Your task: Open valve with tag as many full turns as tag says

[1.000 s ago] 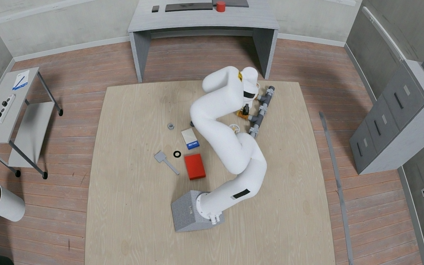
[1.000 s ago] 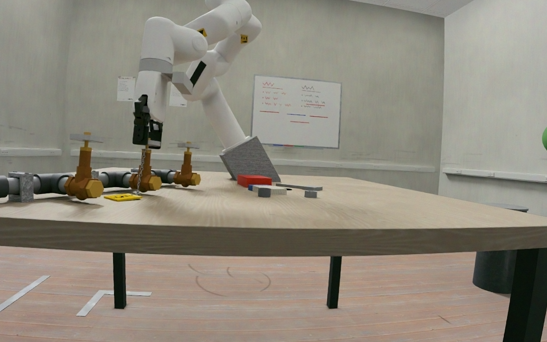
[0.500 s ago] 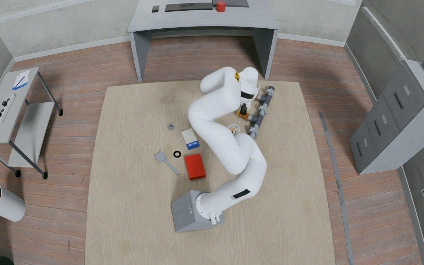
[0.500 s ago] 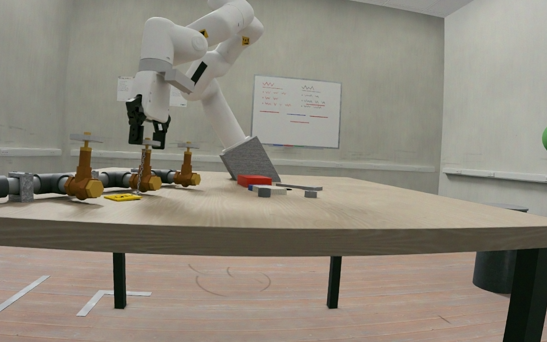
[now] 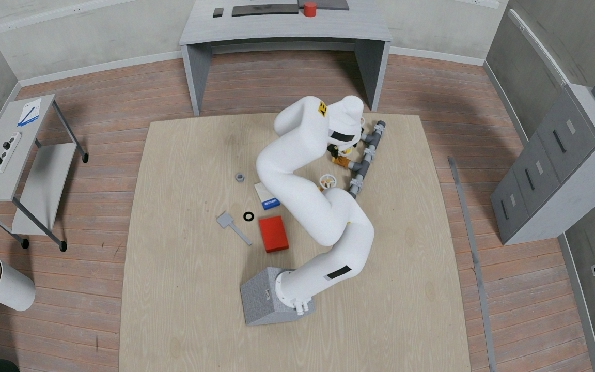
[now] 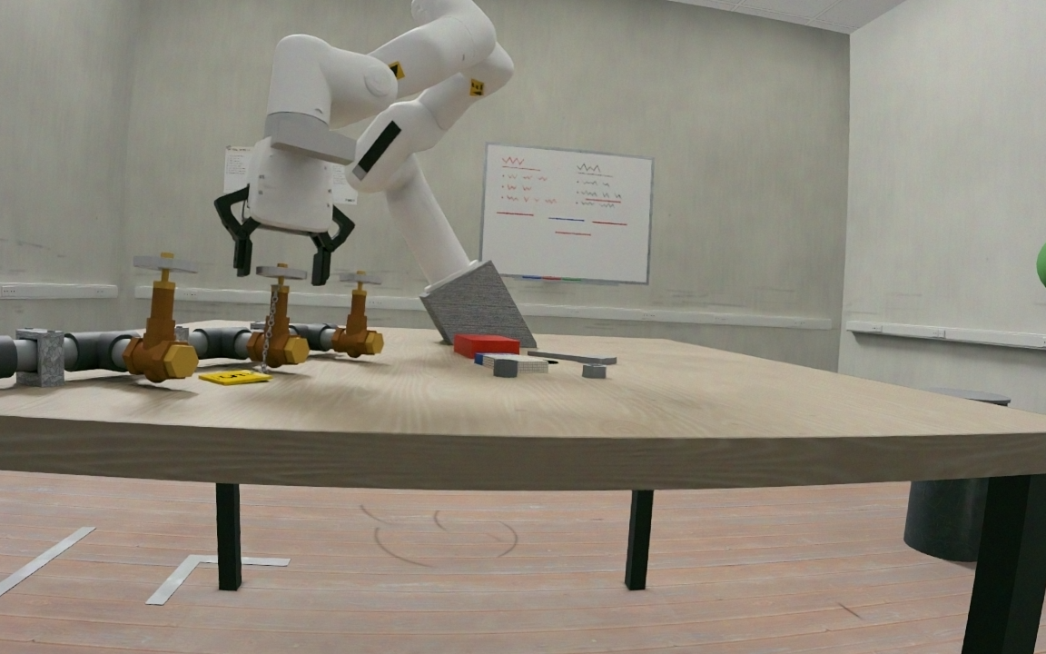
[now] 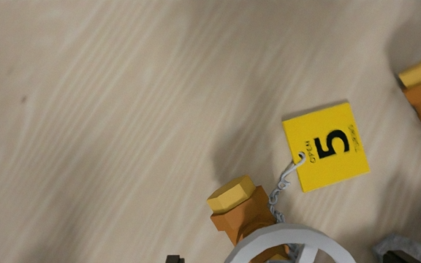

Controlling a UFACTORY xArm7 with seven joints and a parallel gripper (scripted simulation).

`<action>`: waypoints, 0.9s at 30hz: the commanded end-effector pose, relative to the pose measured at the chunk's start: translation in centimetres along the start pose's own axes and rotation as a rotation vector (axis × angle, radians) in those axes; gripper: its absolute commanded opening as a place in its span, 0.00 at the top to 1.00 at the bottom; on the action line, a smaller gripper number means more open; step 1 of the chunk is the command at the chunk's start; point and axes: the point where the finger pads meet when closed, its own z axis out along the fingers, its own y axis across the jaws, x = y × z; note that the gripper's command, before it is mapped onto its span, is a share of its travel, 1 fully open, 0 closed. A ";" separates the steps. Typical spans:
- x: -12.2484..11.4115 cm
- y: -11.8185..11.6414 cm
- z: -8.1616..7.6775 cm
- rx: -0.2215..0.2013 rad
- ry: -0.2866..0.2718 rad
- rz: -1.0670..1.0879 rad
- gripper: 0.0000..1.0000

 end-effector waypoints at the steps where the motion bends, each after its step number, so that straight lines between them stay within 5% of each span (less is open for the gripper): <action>1: 0.1 0.1 -0.2 -0.007 -0.011 0.279 0.00; 27: 0.1 0.1 -0.2 -0.004 0.023 1.494 0.00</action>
